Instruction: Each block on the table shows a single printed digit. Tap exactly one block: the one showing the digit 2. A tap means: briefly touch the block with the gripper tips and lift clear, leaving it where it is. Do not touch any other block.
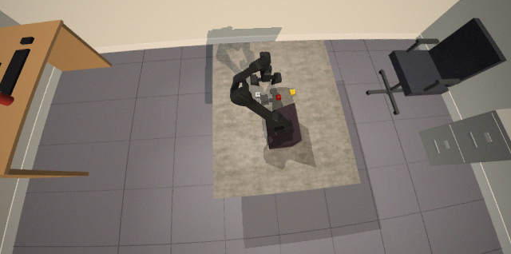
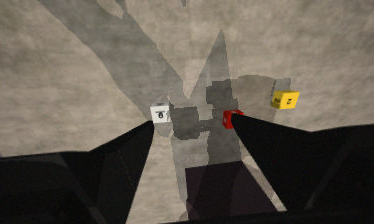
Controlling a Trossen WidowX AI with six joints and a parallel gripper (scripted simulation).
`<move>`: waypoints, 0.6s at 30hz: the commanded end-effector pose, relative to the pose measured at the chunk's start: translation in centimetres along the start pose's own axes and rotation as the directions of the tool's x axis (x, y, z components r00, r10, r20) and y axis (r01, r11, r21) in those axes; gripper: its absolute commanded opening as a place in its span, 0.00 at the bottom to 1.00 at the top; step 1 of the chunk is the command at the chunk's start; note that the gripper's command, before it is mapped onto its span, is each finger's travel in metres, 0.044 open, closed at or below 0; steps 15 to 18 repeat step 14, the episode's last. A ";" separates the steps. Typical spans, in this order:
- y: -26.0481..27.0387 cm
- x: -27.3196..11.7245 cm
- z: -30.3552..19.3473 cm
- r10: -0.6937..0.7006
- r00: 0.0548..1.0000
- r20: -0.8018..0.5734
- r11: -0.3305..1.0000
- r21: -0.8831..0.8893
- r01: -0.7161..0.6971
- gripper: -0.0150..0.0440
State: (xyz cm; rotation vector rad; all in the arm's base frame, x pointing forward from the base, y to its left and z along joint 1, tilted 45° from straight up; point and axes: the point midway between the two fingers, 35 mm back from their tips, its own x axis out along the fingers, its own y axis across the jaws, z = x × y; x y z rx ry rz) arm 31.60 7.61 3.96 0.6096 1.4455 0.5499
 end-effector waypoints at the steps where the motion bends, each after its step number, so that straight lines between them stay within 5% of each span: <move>1: 5.5 -1.2 -2.8 0.019 1.000 -0.014 1.000 0.014 -0.019 0.93; 6: 10.7 -2.7 -6.5 0.045 0.999 -0.019 0.999 0.014 -0.044 0.93; 18: 10.9 -2.8 -6.6 0.046 0.999 -0.020 0.999 0.014 -0.045 0.93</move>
